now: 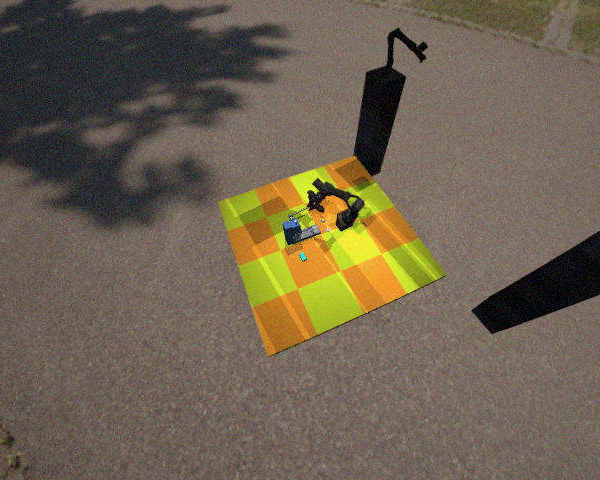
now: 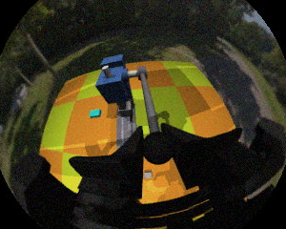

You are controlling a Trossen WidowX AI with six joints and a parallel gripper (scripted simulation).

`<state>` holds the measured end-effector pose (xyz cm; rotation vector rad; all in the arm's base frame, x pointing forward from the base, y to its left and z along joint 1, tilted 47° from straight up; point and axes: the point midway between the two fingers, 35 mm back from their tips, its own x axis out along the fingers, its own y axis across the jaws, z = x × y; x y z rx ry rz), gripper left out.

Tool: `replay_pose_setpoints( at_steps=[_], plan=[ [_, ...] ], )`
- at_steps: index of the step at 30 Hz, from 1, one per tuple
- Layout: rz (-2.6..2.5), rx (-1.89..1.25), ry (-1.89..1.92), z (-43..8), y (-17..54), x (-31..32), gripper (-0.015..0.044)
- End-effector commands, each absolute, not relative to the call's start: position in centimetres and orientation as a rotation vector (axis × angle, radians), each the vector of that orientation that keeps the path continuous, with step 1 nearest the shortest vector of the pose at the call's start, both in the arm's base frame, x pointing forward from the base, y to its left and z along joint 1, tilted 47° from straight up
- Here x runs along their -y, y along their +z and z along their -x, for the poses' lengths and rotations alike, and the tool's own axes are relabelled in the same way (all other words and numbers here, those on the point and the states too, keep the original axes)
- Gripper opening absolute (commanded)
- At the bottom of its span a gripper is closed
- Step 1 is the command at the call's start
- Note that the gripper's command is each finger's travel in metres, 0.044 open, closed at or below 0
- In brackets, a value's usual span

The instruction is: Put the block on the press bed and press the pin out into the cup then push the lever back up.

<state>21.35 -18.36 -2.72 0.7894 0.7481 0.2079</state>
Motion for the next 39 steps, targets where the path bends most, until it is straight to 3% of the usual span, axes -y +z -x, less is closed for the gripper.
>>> replay_pose_setpoints(
  at_steps=[1, 39],
  plan=[
    [-0.798, -0.776, 0.212, -21.2, -3.4, 17.7, 0.0000],
    [-0.798, -0.775, 0.213, -21.2, -5.0, 16.1, 0.0000]
  ],
)
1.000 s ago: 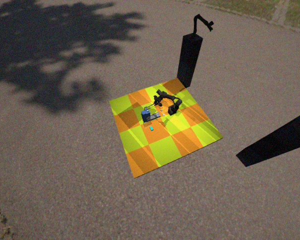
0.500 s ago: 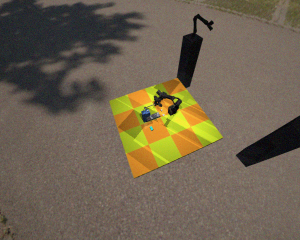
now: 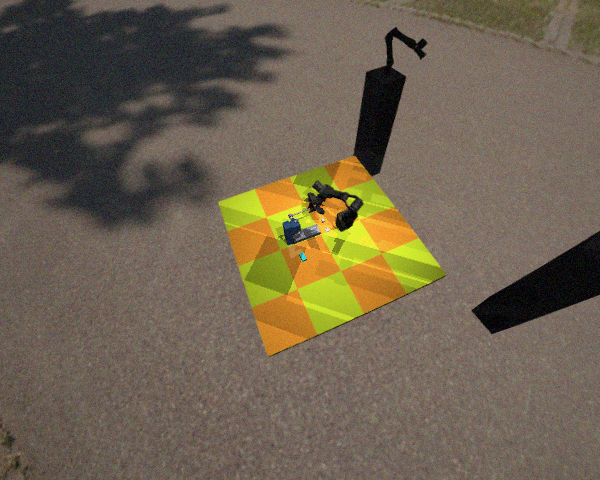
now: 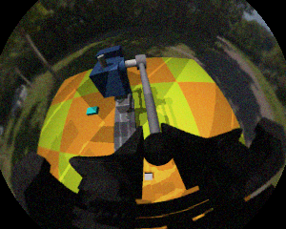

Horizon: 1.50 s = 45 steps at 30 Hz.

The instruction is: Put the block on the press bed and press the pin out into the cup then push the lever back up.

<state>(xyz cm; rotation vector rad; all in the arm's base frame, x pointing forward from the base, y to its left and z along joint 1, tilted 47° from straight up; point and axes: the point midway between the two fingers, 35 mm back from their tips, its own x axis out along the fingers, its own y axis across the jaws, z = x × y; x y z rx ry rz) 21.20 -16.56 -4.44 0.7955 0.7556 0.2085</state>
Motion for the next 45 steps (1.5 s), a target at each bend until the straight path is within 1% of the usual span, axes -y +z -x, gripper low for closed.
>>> replay_pose_setpoints(
  at_steps=[1, 45],
  plan=[
    [-0.798, -0.775, 0.213, -21.2, -5.0, 16.1, 0.0000],
    [-0.798, -0.775, 0.213, -21.6, -6.6, 14.4, 0.0000]
  ],
)
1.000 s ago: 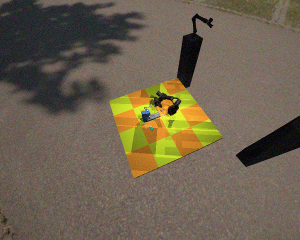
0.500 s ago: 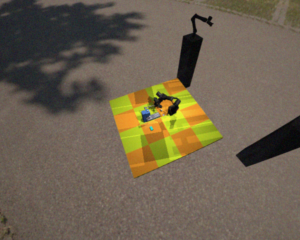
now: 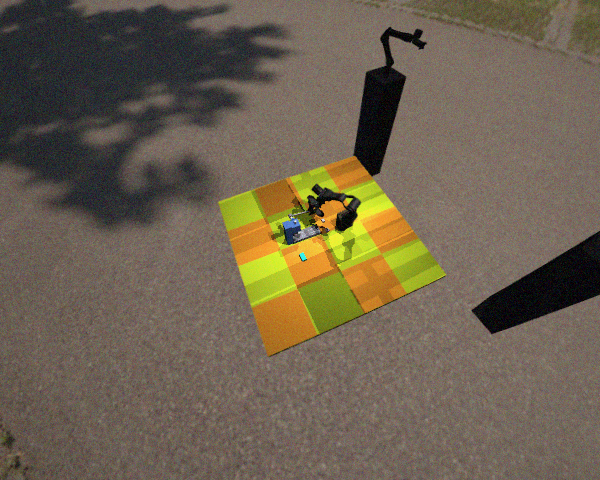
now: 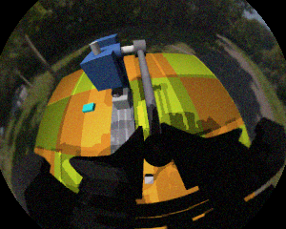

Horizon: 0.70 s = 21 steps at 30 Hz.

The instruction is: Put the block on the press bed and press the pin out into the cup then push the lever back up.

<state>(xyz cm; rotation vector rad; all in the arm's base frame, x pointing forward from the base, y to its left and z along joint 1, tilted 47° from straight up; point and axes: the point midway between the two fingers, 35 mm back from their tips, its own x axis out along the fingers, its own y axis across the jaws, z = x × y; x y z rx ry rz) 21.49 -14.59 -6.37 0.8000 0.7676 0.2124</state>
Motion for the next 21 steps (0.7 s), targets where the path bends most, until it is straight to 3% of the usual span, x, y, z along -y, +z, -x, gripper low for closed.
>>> replay_pose_setpoints(
  at_steps=[1, 21],
  plan=[
    [-0.798, -0.775, 0.213, -21.59, -6.67, 14.38, 0.0000],
    [-0.798, -0.775, 0.213, -21.66, -6.82, 14.25, 0.0000]
  ],
)
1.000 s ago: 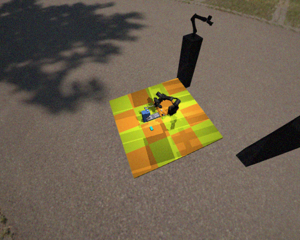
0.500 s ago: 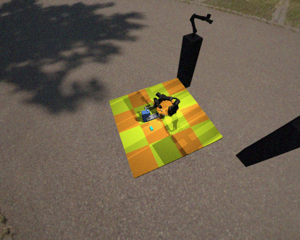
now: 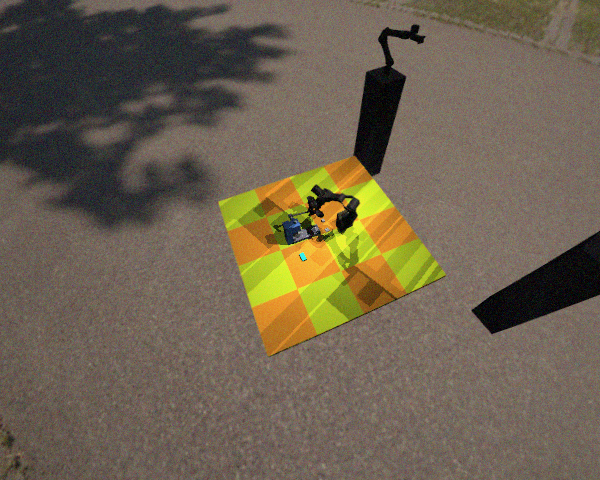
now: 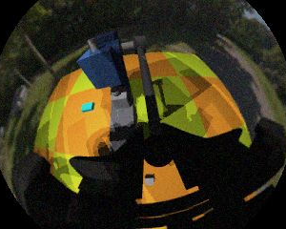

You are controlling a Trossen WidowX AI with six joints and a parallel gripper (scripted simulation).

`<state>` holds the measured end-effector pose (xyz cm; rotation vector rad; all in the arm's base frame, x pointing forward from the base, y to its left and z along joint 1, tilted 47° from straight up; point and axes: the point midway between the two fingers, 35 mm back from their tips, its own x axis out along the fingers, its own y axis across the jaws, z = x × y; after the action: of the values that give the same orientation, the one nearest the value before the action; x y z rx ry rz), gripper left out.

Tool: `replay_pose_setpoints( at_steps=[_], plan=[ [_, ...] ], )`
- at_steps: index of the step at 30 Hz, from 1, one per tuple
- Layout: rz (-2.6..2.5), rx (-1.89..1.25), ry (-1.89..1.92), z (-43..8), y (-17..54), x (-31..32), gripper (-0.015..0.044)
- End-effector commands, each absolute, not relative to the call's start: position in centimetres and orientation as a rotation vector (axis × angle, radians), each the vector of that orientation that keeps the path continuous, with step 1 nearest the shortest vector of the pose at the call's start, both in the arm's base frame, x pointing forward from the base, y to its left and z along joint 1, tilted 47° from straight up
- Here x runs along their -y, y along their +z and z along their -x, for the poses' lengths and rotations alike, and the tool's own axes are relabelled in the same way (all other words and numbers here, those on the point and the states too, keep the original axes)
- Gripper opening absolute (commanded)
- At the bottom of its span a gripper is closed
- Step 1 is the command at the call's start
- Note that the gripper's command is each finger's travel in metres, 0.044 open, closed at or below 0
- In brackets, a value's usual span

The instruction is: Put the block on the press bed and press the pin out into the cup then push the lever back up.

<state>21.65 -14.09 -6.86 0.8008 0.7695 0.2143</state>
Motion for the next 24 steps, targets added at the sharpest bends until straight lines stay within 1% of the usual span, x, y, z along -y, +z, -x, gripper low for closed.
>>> replay_pose_setpoints(
  at_steps=[1, 24],
  plan=[
    [-0.798, -0.775, 0.213, -21.66, -6.78, 14.29, 0.0000],
    [-0.798, -0.775, 0.213, -21.53, -5.93, 15.15, 0.0000]
  ],
)
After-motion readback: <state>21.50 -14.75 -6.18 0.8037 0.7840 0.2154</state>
